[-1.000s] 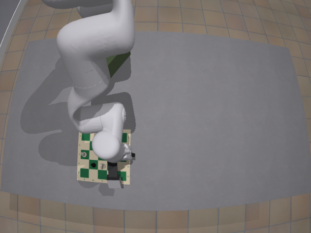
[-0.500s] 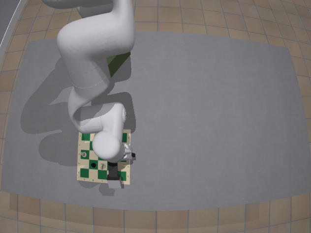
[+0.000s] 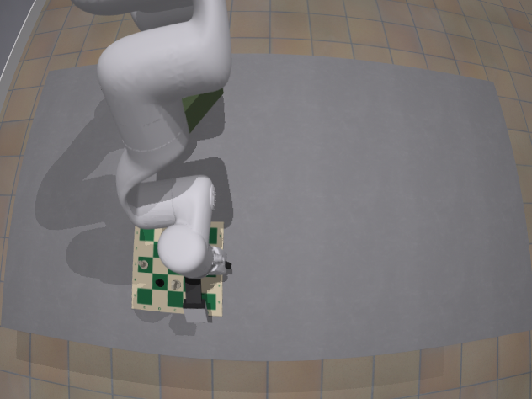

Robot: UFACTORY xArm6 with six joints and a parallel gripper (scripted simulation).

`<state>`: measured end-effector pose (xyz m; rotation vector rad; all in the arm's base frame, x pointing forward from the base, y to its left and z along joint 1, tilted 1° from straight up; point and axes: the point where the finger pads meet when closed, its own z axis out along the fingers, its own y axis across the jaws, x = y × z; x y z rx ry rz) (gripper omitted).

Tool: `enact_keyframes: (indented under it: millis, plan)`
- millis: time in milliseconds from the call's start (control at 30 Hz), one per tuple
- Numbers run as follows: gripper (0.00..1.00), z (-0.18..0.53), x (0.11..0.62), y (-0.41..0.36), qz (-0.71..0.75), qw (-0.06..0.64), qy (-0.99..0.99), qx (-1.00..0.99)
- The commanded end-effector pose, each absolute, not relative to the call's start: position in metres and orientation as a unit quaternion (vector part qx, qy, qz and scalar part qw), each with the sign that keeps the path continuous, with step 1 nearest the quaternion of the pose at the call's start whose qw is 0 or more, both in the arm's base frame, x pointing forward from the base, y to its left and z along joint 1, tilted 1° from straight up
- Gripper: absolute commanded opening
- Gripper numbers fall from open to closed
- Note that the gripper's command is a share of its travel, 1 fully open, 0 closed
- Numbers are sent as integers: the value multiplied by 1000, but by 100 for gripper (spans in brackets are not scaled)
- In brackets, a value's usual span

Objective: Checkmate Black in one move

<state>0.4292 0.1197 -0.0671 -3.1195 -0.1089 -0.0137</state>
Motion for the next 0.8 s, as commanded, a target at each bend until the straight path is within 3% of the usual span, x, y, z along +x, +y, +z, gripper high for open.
enact_keyframes:
  millis: [0,767]
  plan:
    - [0,-66,431,120,-6,11,-35,-999]
    - [0,-70,431,120,-6,11,-35,-999]
